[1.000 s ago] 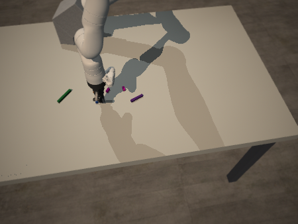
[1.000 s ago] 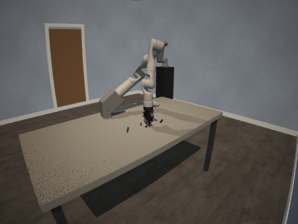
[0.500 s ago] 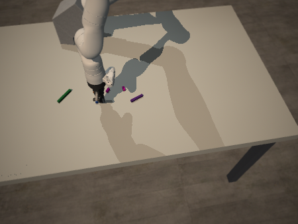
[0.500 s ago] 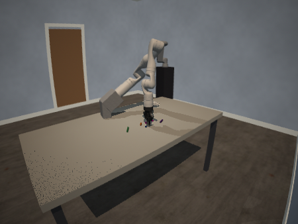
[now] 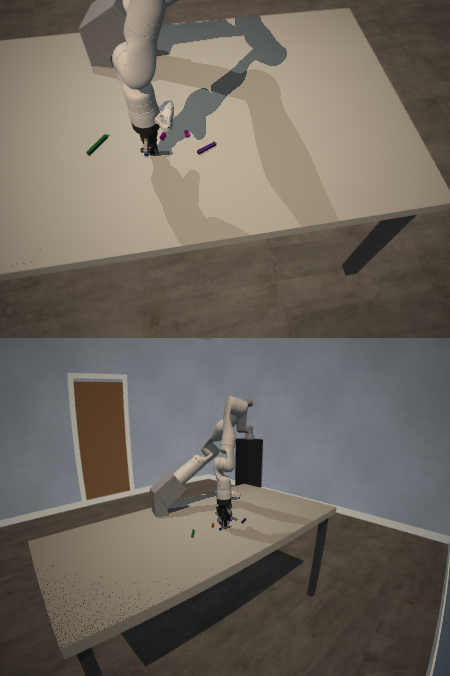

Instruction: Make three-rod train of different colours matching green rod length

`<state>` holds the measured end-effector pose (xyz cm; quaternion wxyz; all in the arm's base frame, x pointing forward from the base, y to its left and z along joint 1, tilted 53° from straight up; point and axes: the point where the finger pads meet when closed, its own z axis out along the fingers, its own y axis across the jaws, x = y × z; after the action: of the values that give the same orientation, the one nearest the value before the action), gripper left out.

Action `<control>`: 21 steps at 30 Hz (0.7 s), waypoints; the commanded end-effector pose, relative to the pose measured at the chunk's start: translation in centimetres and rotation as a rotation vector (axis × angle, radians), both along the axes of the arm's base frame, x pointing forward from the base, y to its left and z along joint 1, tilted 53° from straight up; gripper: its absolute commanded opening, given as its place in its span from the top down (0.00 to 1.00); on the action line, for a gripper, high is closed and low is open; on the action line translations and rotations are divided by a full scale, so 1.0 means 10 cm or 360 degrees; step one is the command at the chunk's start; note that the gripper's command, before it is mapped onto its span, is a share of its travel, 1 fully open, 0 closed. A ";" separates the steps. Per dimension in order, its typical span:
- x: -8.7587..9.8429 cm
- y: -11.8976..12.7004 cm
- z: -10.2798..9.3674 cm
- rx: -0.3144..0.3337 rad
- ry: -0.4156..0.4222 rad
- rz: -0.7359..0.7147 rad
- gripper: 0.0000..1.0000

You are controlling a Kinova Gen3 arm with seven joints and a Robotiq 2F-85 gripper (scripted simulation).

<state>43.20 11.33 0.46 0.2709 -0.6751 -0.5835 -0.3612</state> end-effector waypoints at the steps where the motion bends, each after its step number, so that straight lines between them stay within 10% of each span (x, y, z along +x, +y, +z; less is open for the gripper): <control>1: 0.02 0.00 -0.01 -0.0011 -0.0020 0.0011 0.95; 21: 0.04 0.09 -0.08 -0.0011 -0.0021 0.0011 0.95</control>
<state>43.42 12.06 -0.10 0.2699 -0.6753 -0.5838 -0.3611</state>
